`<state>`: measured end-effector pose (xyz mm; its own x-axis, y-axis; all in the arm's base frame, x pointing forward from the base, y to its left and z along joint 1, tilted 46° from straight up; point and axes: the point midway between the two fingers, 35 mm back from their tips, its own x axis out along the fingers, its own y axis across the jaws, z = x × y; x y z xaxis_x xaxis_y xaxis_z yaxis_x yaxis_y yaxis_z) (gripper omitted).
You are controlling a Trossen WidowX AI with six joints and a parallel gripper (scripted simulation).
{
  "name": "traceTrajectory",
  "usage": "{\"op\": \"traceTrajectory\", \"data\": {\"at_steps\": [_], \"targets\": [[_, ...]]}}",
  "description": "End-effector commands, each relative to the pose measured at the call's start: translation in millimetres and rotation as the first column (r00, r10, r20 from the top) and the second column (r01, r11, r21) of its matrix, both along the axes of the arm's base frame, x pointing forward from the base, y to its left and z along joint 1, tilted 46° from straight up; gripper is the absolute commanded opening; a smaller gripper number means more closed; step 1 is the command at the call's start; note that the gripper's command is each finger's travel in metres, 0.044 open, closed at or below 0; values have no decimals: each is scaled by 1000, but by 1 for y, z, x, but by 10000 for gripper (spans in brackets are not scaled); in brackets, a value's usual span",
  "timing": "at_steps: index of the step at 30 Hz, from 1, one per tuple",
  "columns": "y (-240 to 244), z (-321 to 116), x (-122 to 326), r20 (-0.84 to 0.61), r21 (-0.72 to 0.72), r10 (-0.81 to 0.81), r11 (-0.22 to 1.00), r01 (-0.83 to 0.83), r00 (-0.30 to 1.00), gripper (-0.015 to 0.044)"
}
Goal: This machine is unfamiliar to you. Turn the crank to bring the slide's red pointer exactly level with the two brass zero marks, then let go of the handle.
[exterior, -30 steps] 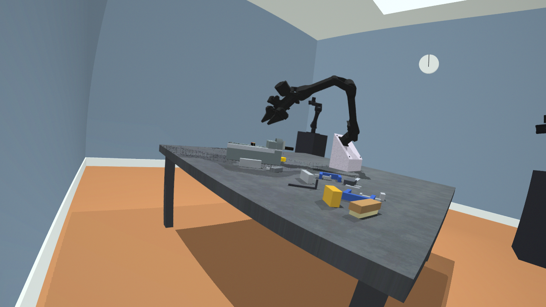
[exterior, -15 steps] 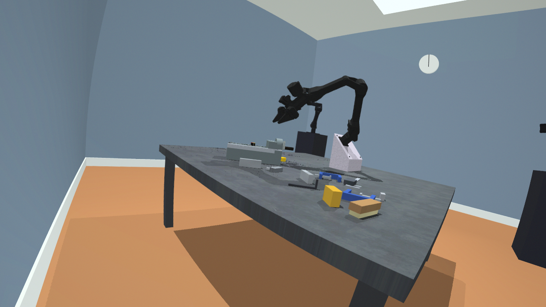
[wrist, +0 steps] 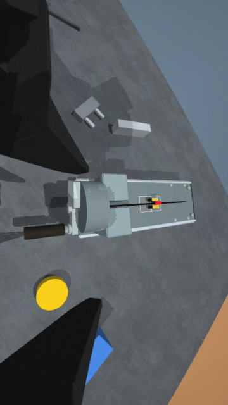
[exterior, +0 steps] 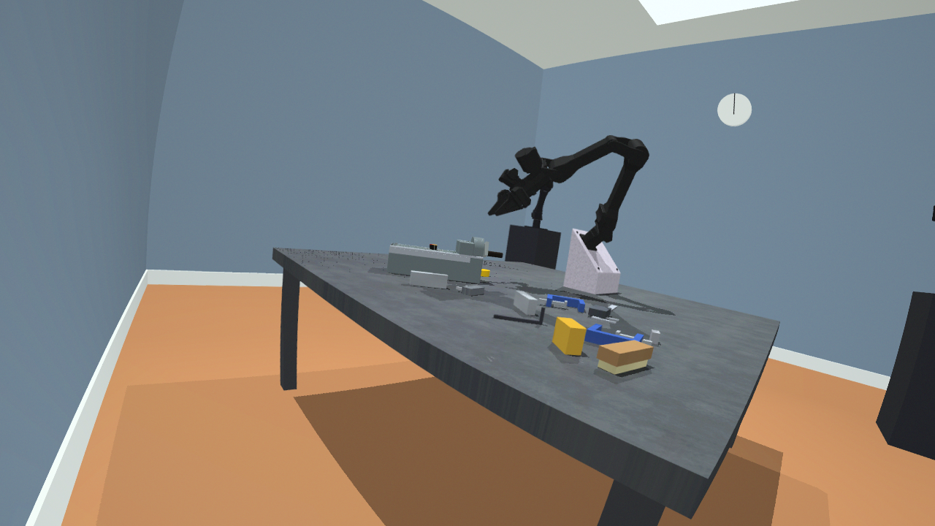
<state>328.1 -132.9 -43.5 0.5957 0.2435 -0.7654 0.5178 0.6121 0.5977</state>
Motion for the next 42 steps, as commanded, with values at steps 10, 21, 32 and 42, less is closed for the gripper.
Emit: {"op": "traceTrajectory", "data": {"at_steps": [10, 21, 32, 42], "targets": [[30, -28, -5, -8, 3, -20, 1000, 20, 1000, 440], [61, -56, -9, -6, 6, -21, 1000, 21, 1000, 440], [71, -66, -7, -7, 6, -21, 1000, 21, 1000, 440], [82, -77, -7, -8, 7, -20, 1000, 20, 1000, 440]]}}
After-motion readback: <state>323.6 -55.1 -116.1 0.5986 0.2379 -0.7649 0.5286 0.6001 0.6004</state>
